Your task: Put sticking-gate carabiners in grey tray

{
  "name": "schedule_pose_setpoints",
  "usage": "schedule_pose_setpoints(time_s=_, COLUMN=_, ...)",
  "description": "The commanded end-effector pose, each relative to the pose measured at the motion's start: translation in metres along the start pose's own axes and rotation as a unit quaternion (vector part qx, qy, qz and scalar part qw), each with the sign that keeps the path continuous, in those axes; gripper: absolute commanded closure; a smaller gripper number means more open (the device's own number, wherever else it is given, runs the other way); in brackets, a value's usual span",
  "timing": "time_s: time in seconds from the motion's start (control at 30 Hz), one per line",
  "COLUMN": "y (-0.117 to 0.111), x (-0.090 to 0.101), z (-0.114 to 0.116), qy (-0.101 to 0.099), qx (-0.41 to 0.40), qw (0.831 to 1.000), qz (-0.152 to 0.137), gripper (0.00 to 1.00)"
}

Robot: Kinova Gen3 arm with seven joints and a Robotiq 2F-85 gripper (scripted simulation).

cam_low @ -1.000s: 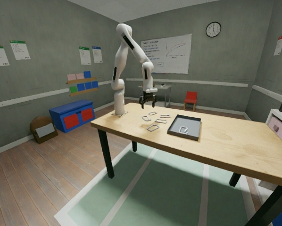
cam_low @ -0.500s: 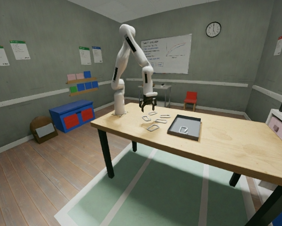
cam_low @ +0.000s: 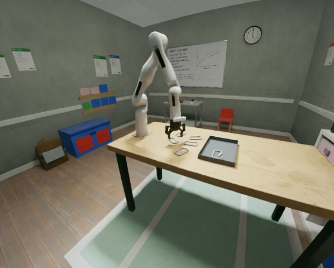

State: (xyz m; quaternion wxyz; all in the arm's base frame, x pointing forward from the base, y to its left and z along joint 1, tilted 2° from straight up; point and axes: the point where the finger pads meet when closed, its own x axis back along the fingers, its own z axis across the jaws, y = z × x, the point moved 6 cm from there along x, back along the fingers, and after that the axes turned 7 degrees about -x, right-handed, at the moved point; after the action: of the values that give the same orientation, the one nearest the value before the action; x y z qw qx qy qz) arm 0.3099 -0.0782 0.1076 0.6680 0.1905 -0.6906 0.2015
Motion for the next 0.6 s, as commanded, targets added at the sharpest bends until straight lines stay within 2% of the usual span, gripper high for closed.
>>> schedule_pose_setpoints(time_s=0.0, y=0.002, x=-0.002, z=0.000, qy=0.002, qx=0.002, qw=1.000, qz=-0.003, gripper=0.00)
schedule_pose_setpoints(time_s=0.03, y=0.001, x=-0.024, z=0.000, qy=0.002, qx=0.001, qw=1.000, qz=-0.001, gripper=0.00)
schedule_pose_setpoints(time_s=0.57, y=0.001, x=-0.024, z=0.000, qy=0.002, qx=0.001, qw=1.000, qz=-0.001, gripper=0.00)
